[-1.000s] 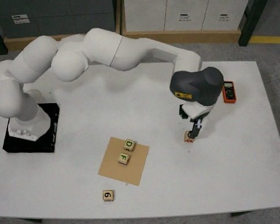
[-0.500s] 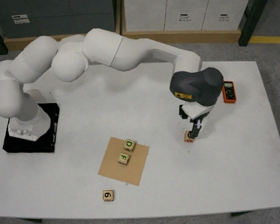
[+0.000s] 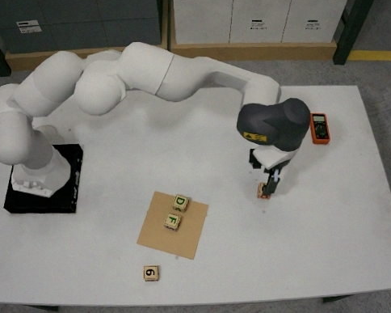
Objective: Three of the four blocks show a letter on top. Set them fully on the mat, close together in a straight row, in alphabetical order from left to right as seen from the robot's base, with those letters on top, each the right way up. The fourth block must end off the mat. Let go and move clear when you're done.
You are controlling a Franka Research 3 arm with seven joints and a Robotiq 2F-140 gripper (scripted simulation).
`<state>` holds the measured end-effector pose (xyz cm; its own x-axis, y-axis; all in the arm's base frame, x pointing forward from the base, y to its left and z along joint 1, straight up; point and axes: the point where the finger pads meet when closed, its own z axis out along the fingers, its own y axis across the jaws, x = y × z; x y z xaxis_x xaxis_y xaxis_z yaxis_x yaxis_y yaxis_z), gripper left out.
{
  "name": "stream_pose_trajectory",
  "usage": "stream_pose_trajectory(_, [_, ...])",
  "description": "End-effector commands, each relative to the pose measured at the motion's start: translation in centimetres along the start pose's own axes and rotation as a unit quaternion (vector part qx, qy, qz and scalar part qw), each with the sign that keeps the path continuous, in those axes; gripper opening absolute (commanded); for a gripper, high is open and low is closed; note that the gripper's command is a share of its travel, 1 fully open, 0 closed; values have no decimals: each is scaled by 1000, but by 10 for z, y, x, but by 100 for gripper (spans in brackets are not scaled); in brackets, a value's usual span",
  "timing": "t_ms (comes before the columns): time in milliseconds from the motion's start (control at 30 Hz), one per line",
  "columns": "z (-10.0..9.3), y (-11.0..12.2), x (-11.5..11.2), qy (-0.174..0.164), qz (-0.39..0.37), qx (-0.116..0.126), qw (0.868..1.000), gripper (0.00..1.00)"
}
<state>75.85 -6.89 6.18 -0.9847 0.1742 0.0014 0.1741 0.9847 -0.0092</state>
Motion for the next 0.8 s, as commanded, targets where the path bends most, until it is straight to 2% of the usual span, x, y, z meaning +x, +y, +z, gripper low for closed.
stream_pose_trajectory(0, [4, 0, -2, -3, 2, -2, 1000, 55])
stream_pose_trajectory(400, [22, 0, -3, -3, 2, -2, 1000, 55])
stream_pose_trajectory(767, [29, 0, -3, -3, 2, -2, 1000, 55])
